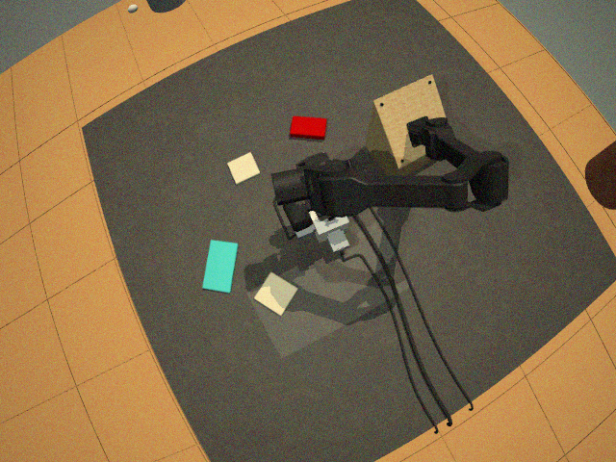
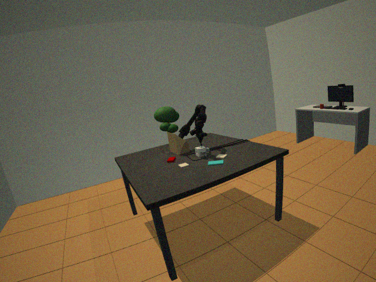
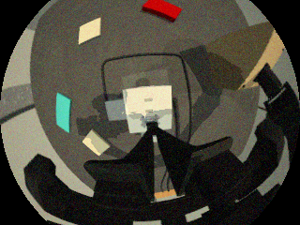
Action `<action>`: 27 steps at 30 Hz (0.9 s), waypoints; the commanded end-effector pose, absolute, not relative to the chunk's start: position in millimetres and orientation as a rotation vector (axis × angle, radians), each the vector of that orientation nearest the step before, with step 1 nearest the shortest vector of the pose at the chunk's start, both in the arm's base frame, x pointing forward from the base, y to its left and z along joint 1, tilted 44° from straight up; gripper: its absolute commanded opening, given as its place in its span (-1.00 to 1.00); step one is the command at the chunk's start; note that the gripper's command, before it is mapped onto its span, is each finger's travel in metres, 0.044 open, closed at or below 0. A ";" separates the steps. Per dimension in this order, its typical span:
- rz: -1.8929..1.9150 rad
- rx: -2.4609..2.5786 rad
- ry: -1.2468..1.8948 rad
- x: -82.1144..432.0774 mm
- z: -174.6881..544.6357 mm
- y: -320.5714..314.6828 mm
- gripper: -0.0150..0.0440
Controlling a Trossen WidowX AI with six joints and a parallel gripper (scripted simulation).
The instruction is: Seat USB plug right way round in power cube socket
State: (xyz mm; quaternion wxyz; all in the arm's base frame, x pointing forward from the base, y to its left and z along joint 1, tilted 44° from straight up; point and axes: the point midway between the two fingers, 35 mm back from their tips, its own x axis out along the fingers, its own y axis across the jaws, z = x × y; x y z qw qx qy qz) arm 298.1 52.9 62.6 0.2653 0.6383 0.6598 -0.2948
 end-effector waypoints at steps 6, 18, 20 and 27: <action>-0.792 1.720 1.775 299.3 68.4 47.1 -0.49; -0.792 1.720 1.775 299.7 74.2 41.6 -0.49; -0.792 1.720 1.775 299.7 75.1 40.6 -0.49; -0.788 1.718 1.778 299.5 75.6 40.3 -0.49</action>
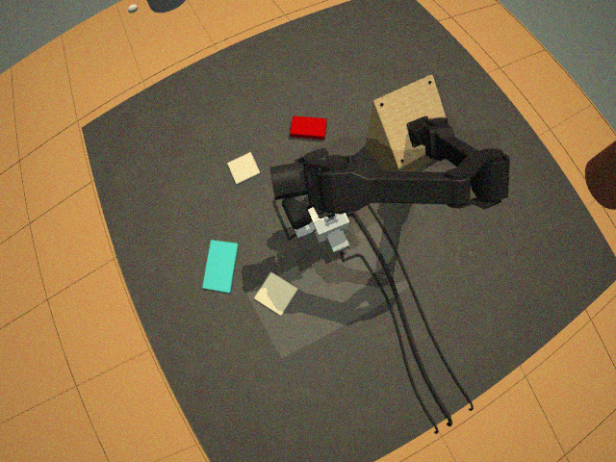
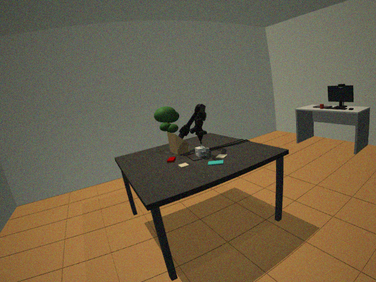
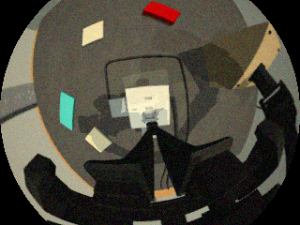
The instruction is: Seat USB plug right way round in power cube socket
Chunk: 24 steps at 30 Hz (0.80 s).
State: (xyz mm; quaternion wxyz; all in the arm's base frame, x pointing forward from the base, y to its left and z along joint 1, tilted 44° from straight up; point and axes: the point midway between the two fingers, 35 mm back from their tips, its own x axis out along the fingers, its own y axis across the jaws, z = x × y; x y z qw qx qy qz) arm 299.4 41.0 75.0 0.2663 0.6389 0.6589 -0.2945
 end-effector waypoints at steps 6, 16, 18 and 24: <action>-0.686 1.654 1.789 299.1 74.8 41.2 -0.49; -0.421 1.472 1.794 299.1 74.5 41.5 -0.49; -0.372 1.436 1.792 299.0 74.5 41.5 -0.49; -0.226 1.326 1.780 299.1 74.5 41.5 -0.49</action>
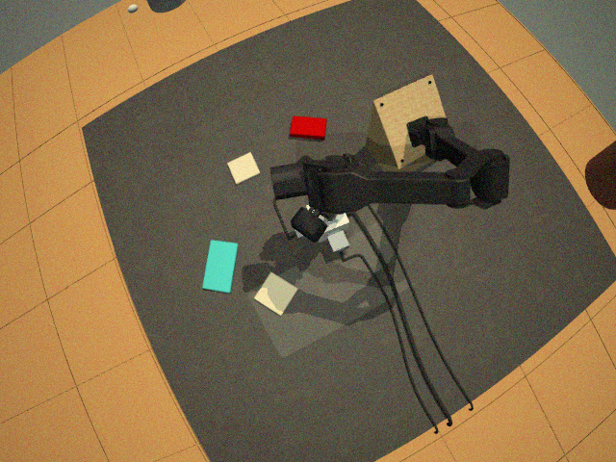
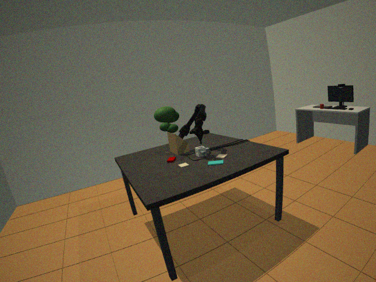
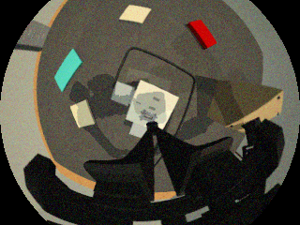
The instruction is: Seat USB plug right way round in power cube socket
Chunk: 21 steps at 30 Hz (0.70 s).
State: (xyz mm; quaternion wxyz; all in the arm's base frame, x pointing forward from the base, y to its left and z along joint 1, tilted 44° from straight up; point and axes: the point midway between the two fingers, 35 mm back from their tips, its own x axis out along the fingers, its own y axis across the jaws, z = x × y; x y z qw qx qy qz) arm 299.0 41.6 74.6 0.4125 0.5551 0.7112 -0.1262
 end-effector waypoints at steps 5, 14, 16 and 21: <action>-0.107 1.233 1.764 299.1 74.5 41.5 -0.49; 0.099 1.062 1.721 299.1 74.5 41.5 -0.49; 0.143 1.024 1.710 299.1 74.5 41.5 -0.49; 0.252 0.927 1.678 299.1 74.5 41.5 -0.49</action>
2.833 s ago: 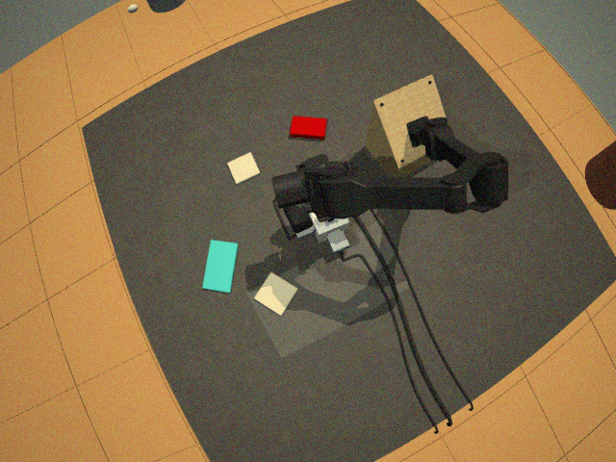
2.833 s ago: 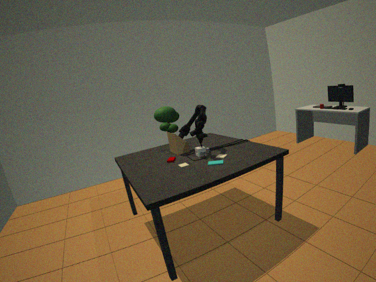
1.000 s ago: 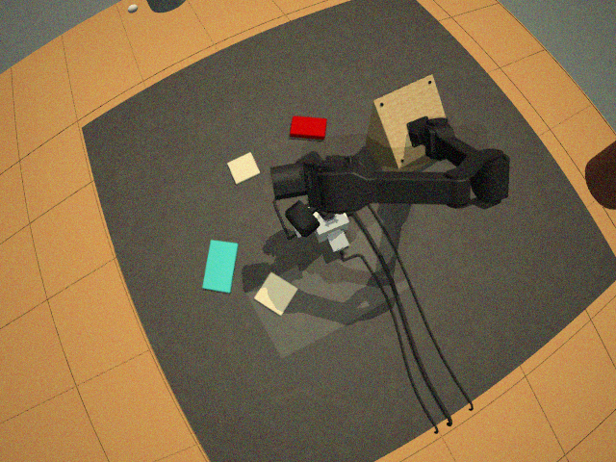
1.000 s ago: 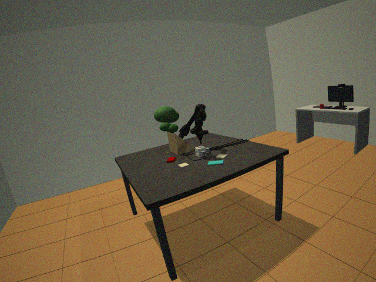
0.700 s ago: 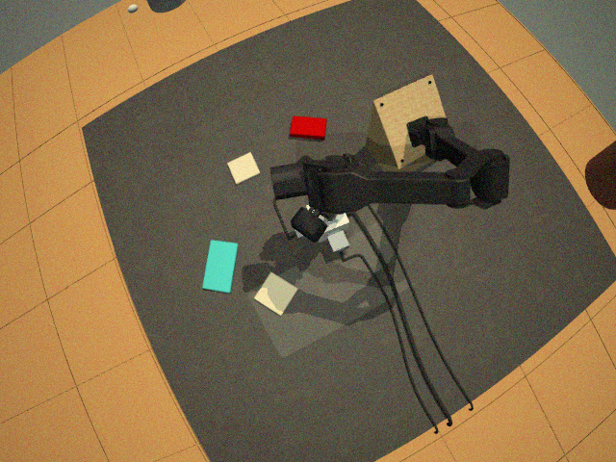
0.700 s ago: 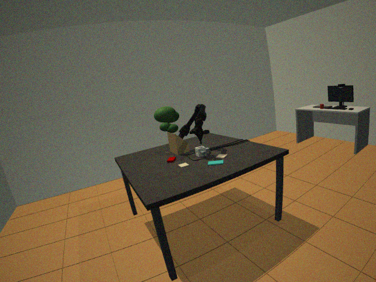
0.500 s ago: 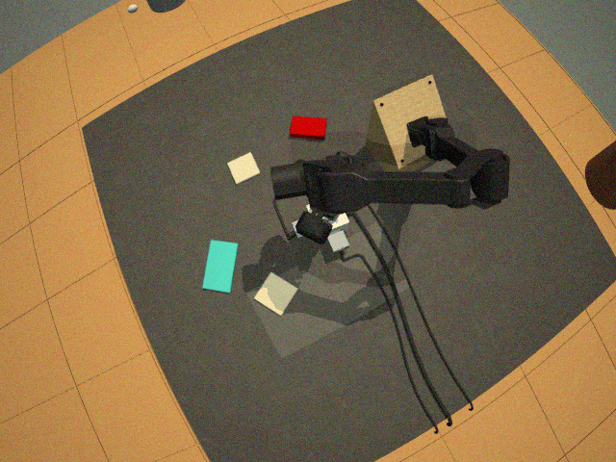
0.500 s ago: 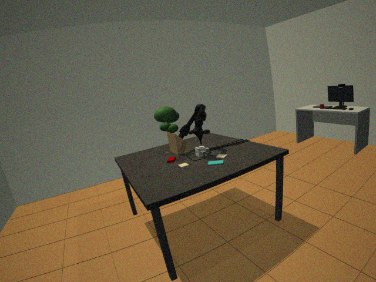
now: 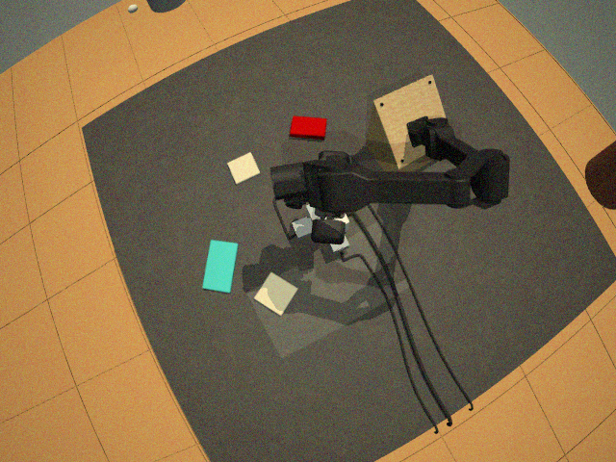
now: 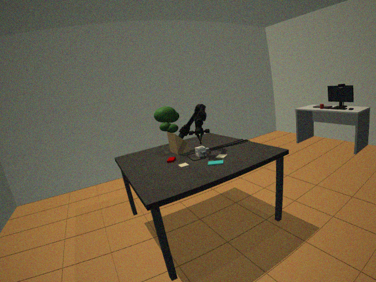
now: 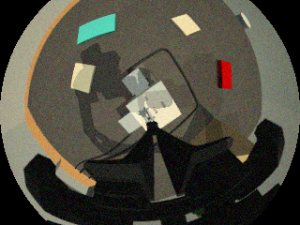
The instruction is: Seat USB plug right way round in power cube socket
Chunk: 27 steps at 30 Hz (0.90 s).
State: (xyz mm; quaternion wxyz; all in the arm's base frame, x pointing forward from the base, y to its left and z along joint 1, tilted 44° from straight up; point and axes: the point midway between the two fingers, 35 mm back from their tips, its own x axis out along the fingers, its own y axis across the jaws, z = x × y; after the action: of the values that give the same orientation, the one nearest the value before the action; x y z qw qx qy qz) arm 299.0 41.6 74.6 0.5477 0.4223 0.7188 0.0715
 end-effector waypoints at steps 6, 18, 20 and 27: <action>0.378 0.809 1.633 299.1 74.5 41.5 -0.49; 0.617 0.571 1.524 299.1 74.5 41.5 -0.49; 0.655 0.531 1.504 299.1 74.5 41.5 -0.49; 0.784 0.391 1.427 299.0 74.5 41.5 -0.49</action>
State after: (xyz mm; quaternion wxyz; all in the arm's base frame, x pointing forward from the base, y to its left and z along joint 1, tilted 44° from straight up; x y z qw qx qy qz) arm 299.0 41.6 74.6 0.6600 0.2066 0.6496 0.3159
